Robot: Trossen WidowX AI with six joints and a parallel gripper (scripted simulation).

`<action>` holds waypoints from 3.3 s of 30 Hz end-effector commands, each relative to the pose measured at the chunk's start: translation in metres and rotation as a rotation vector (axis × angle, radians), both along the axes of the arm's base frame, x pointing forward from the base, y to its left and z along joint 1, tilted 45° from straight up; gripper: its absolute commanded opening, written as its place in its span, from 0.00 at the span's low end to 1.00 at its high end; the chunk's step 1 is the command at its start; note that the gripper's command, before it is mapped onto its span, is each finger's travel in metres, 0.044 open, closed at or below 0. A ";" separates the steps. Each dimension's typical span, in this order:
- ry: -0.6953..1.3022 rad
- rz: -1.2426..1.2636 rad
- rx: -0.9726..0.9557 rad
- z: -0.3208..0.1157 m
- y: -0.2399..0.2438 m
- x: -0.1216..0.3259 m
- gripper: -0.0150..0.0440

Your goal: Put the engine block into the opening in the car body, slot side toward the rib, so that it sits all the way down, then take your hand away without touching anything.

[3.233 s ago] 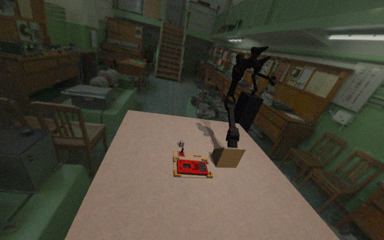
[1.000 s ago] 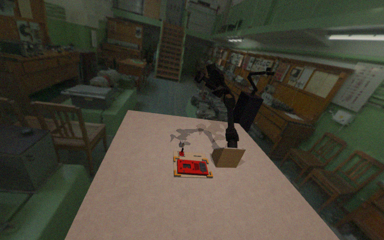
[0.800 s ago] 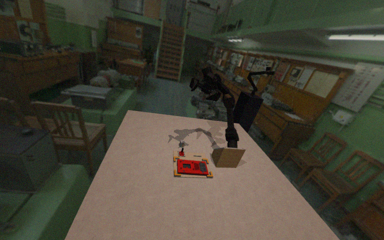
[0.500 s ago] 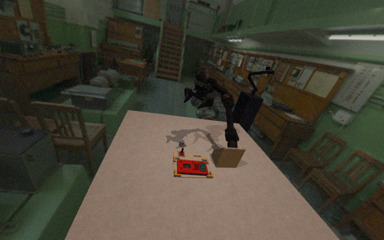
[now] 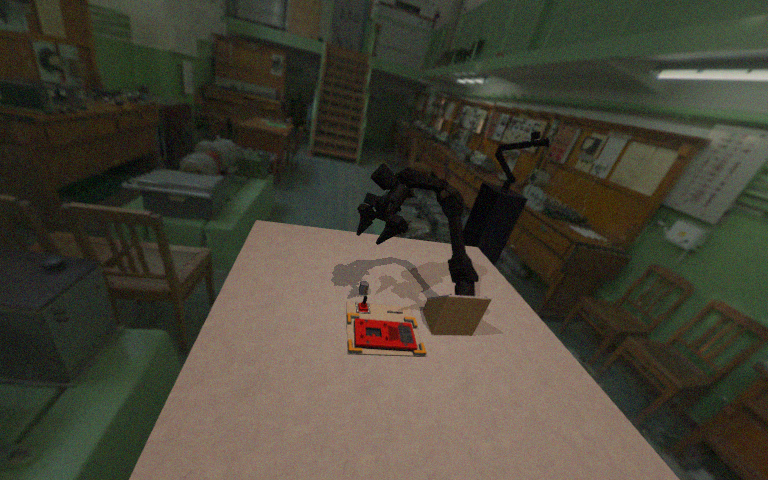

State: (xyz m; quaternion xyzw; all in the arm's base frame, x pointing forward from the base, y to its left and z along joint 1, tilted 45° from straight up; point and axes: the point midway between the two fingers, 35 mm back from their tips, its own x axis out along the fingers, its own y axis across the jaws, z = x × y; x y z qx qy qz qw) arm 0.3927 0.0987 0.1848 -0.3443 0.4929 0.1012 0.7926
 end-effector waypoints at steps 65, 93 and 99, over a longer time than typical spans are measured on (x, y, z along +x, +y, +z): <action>0.113 -0.851 -0.360 -0.119 -0.244 -0.045 1.00; 0.112 -0.851 -0.363 -0.132 -0.258 -0.046 0.47; 0.112 -0.851 -0.362 -0.131 -0.256 -0.045 0.30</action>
